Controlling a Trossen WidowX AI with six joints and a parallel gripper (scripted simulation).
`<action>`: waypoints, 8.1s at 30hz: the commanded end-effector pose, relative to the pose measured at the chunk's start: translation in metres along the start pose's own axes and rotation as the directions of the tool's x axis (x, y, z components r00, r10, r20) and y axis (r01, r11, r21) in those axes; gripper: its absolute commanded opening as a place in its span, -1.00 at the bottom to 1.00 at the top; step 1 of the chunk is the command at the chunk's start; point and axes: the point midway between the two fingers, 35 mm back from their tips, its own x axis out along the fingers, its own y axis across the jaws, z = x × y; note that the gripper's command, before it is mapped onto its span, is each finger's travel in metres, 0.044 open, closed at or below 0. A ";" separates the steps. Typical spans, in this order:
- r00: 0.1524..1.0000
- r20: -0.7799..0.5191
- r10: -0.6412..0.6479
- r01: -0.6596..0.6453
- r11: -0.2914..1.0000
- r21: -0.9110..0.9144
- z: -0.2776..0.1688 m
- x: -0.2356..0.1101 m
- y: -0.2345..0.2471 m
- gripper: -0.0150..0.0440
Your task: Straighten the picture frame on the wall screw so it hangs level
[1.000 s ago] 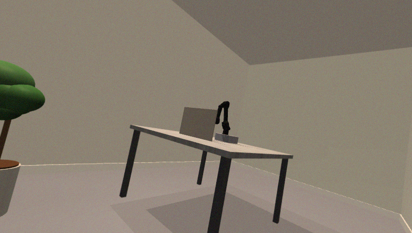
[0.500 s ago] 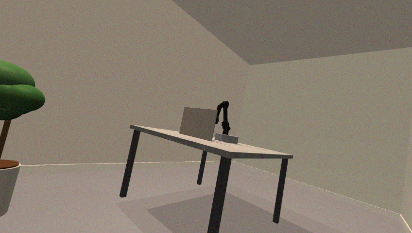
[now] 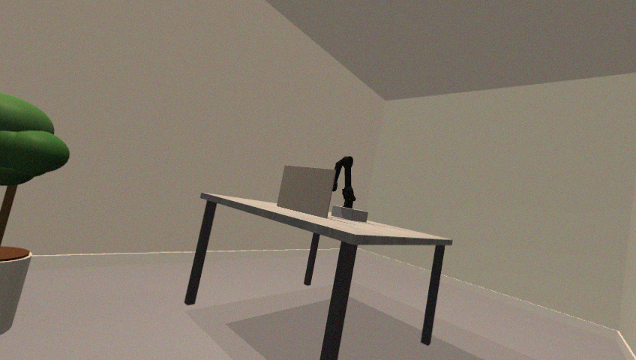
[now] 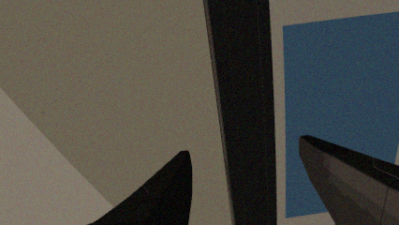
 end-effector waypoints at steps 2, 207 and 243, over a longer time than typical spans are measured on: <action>1.000 0.006 0.002 -0.002 1.000 0.005 0.001 0.000 0.000 0.39; 1.000 0.006 0.002 -0.002 1.000 0.005 -0.006 0.000 0.000 -0.49; 1.000 0.002 0.000 0.000 0.994 -0.108 -0.007 0.001 0.000 -0.49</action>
